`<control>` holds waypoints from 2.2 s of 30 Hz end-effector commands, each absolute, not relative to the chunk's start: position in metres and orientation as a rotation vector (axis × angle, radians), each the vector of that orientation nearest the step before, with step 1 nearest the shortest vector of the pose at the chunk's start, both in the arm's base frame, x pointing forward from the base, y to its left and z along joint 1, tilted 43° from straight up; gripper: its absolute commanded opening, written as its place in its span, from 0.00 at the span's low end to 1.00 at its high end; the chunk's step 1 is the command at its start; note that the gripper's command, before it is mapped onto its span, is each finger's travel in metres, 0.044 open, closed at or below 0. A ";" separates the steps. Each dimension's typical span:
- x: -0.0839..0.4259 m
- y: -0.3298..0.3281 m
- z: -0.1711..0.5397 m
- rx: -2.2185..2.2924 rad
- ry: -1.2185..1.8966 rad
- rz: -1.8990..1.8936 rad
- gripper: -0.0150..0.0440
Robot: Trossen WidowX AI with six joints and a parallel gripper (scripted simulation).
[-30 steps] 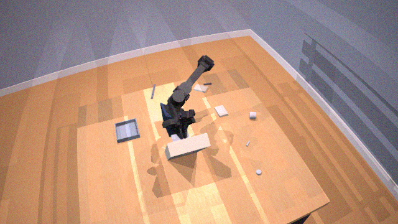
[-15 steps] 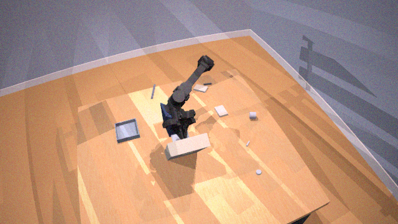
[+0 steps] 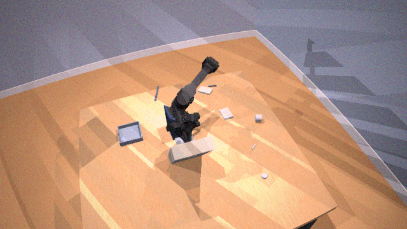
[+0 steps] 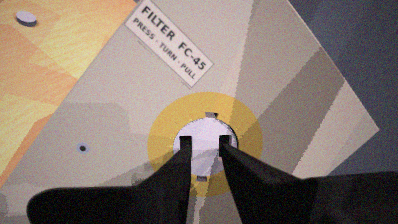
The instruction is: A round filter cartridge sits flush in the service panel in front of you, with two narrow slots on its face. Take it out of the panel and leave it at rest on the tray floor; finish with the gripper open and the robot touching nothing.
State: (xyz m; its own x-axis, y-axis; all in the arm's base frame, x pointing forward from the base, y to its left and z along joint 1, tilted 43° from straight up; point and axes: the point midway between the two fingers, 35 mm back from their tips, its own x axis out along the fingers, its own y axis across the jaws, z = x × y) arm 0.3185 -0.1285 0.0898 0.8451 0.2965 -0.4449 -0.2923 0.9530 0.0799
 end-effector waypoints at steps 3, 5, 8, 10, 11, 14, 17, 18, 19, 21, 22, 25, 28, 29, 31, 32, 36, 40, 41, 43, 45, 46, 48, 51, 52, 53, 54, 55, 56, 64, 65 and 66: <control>0.319 -0.129 0.089 0.011 0.473 0.307 0.43; 0.319 -0.129 0.089 0.011 0.473 0.307 0.43; 0.319 -0.129 0.089 0.011 0.473 0.307 0.43; 0.319 -0.129 0.089 0.011 0.473 0.307 0.43; 0.319 -0.129 0.089 0.011 0.473 0.307 0.43; 0.320 -0.129 0.089 0.011 0.473 0.307 0.43; 0.322 -0.128 0.088 0.011 0.473 0.307 0.43; 0.322 -0.128 0.088 0.011 0.473 0.307 0.43; 0.322 -0.128 0.088 0.011 0.473 0.307 0.43; 0.322 -0.128 0.088 0.011 0.473 0.307 0.43; 0.322 -0.128 0.088 0.011 0.473 0.307 0.43; 0.322 -0.128 0.088 0.011 0.473 0.307 0.43; 0.323 -0.128 0.087 0.011 0.473 0.307 0.43; 0.324 -0.127 0.087 0.011 0.473 0.307 0.43; 0.327 -0.127 0.086 0.011 0.473 0.307 0.43; 0.327 -0.126 0.085 0.011 0.473 0.307 0.43; 0.328 -0.126 0.085 0.011 0.473 0.307 0.43; 0.329 -0.126 0.084 0.011 0.472 0.307 0.43; 0.330 -0.126 0.084 0.011 0.472 0.307 0.43; 0.330 -0.125 0.084 0.011 0.472 0.307 0.43; 0.331 -0.125 0.084 0.011 0.472 0.307 0.43; 0.331 -0.125 0.083 0.011 0.472 0.307 0.43; 0.332 -0.125 0.083 0.011 0.472 0.307 0.43; 0.332 -0.125 0.083 0.011 0.472 0.307 0.43; 0.333 -0.125 0.083 0.011 0.472 0.307 0.43; 0.333 -0.125 0.083 0.011 0.472 0.307 0.43; 0.333 -0.124 0.082 0.011 0.472 0.307 0.43; 0.333 -0.124 0.082 0.011 0.472 0.307 0.43; 0.333 -0.124 0.082 0.011 0.472 0.307 0.43; 0.330 -0.126 0.086 0.011 0.464 0.307 0.34; 0.330 -0.126 0.086 0.011 0.464 0.307 0.33; 0.330 -0.126 0.086 0.011 0.464 0.307 0.29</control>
State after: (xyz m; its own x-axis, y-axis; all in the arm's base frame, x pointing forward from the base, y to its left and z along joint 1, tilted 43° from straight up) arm 0.3298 -0.1251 0.0859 0.8484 0.2988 -0.4370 -0.2924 0.9526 0.0837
